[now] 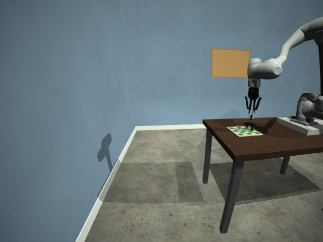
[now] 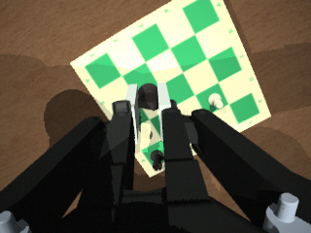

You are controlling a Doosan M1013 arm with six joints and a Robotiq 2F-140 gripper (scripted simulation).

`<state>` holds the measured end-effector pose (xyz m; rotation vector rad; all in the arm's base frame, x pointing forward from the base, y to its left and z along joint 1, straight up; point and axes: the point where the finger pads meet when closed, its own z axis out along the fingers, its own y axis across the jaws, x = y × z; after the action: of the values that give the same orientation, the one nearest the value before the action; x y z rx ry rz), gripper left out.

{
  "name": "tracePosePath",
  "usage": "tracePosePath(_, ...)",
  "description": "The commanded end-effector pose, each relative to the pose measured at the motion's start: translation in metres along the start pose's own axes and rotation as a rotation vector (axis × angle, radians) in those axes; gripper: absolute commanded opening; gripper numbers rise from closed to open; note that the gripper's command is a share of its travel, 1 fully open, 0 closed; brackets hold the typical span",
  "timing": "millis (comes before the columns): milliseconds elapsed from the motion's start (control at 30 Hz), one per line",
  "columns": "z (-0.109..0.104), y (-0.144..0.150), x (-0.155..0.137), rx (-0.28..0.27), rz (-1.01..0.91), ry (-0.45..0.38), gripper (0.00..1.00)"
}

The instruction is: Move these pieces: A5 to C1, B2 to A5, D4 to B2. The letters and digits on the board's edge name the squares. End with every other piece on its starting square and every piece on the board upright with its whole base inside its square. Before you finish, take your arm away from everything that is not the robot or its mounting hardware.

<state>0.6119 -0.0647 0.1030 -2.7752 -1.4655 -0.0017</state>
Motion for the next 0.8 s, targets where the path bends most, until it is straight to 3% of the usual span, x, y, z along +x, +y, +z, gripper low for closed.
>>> tracePosePath(0,-0.001,0.025,0.023,0.0,0.105,-0.001,0.0)
tracePosePath(200,0.0,0.073,0.074,0.0,0.325,-0.001,0.0)
tracePosePath(767,0.002,0.074,0.075,0.0,0.329,-0.001,0.0)
